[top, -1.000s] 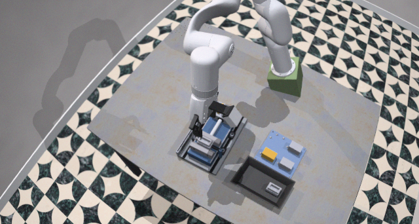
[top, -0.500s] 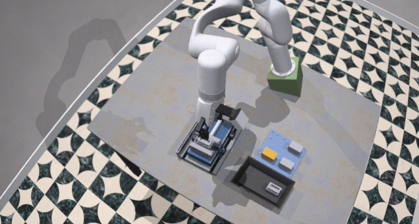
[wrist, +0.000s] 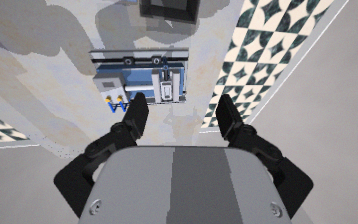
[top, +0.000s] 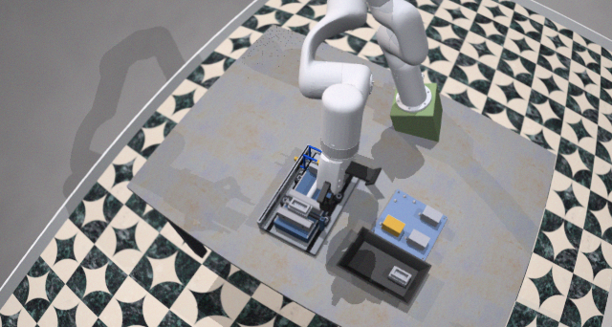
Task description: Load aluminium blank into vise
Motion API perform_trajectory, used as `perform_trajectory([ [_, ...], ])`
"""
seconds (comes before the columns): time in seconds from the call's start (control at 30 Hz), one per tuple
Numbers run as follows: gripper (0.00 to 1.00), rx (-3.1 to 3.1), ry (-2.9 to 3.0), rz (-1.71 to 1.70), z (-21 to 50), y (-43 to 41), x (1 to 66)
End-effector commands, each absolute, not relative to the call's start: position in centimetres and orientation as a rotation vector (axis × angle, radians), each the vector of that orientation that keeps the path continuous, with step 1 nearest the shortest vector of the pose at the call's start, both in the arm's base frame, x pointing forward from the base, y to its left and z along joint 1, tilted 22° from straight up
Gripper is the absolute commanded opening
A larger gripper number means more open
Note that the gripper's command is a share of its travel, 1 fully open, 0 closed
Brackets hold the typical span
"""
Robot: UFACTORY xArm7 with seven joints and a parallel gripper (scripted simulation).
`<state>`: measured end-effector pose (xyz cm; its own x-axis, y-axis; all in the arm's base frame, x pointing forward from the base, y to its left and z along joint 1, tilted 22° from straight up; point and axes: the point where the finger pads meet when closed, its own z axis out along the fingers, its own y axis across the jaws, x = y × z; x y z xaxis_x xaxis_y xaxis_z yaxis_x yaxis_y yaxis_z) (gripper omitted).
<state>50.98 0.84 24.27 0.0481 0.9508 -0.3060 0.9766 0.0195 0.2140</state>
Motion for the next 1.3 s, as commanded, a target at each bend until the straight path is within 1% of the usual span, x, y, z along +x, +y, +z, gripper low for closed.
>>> perform_trajectory([
  [0.0,1.0,1.976,1.946,-0.107,22.2,3.8,50.1],
  [0.2,1.0,1.988,1.949,-0.125,20.0,6.2,48.9],
  [0.57,1.0,1.988,1.949,-0.125,20.0,6.2,48.9],
  [0.6,1.0,1.999,1.95,-0.146,17.9,8.2,47.6],
  [0.77,1.0,2.01,1.95,-0.168,15.9,9.8,46.3],
  [1.13,1.0,2.01,1.95,-0.168,15.9,9.8,46.3],
  [1.2,1.0,2.027,1.945,-0.207,13.1,11.9,44.1],
  [1.27,1.0,2.029,1.945,-0.212,12.7,12.1,43.8],
])
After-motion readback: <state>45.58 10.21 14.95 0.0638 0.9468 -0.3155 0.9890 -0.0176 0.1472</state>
